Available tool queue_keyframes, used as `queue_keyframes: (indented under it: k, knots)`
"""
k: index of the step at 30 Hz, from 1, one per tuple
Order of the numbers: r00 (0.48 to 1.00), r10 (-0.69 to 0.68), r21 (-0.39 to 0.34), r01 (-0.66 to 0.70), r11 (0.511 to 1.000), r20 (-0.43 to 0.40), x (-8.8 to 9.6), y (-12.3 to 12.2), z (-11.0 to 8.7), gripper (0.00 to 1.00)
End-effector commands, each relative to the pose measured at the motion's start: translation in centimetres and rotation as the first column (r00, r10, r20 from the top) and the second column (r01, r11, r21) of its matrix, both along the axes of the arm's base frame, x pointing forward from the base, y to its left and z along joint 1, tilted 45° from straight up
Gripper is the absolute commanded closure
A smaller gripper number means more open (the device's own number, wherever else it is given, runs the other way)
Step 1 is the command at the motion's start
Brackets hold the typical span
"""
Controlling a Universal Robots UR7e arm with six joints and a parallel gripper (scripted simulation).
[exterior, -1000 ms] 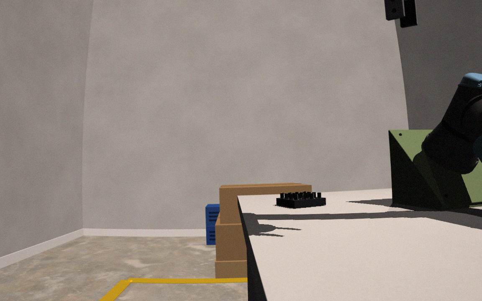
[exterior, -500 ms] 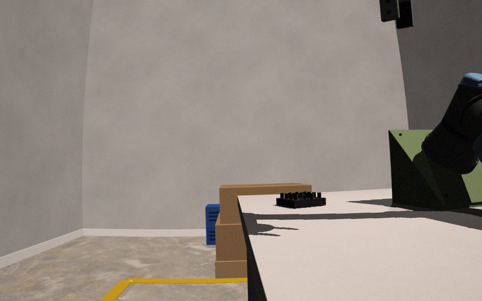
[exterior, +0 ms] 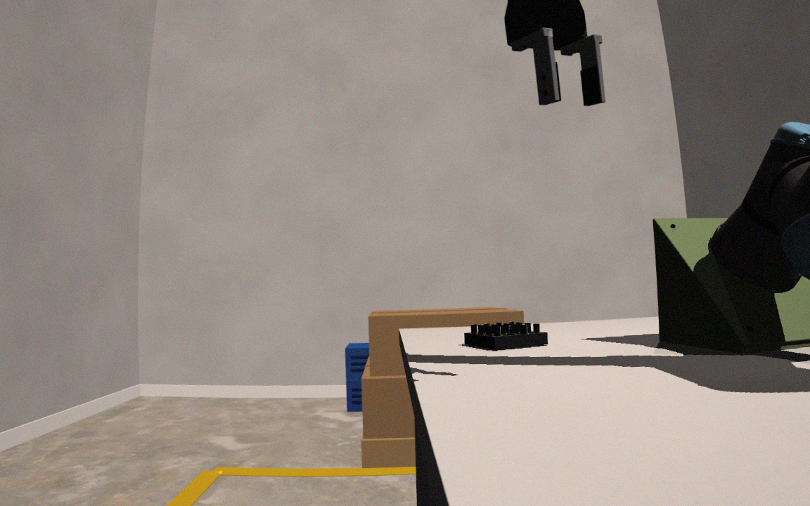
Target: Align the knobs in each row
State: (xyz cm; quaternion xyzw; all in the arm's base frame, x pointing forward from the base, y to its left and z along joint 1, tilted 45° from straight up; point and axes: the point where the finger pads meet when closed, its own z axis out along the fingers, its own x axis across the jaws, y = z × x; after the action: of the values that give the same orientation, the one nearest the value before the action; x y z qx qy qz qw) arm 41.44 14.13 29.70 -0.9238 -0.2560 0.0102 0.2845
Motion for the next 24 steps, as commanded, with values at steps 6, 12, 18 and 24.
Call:
queue_keyframes:
  k: [6, 12, 18, 24]
  knots:
    - [0.963, -0.232, -0.042, 0.228, 0.973, -0.138, 4.1, -4.8, -8.2, 0.00]
    - [0.918, -0.339, -0.069, 0.331, 0.941, -0.206, 5.0, -7.1, -12.2, 0.00]
    - [0.855, -0.442, -0.104, 0.430, 0.897, -0.272, 5.5, -9.4, -16.4, 0.00]
    - [0.772, -0.540, -0.146, 0.523, 0.840, -0.335, 5.6, -11.5, -20.7, 0.00]
